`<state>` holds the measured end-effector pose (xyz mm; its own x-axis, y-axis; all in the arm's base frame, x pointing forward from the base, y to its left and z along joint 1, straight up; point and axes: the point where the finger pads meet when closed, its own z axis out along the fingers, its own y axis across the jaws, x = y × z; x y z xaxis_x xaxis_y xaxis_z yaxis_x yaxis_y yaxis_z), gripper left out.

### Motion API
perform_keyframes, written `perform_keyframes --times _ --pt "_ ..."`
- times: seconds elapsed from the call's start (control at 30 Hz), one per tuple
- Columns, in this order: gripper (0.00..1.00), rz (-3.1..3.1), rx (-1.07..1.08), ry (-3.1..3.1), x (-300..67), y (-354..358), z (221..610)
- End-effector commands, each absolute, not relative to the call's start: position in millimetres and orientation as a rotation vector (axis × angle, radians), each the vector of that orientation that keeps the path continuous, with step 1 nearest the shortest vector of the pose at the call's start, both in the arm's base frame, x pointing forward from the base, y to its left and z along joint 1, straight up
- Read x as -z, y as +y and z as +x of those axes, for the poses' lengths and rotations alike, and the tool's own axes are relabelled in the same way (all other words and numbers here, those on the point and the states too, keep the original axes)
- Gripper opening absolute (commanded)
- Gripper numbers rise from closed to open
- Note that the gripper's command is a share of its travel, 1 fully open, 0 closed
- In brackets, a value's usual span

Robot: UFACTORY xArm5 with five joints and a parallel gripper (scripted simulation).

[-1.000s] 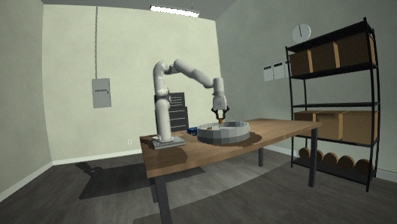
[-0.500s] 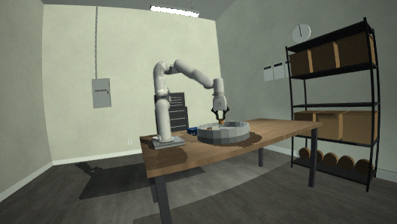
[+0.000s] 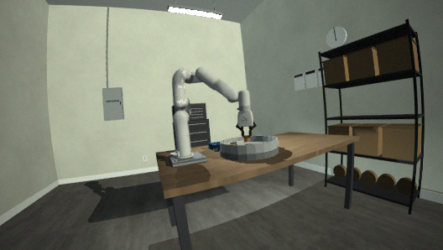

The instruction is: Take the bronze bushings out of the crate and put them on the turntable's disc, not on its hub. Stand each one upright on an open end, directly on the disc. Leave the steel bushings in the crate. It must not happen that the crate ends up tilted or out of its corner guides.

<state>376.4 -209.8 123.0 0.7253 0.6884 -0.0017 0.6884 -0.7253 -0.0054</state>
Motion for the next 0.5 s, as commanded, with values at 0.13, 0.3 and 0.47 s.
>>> perform_keyframes --times 0.13,0.3,0.47 --pt "0.0 -2.916 -0.002 -1.164 -123.9 -210.3 377.4" --pt "0.0 -2.916 -0.002 -1.164 -121.6 -210.3 377.3" --pt "0.0 -2.916 -0.002 -1.164 -116.3 -210.3 377.3"
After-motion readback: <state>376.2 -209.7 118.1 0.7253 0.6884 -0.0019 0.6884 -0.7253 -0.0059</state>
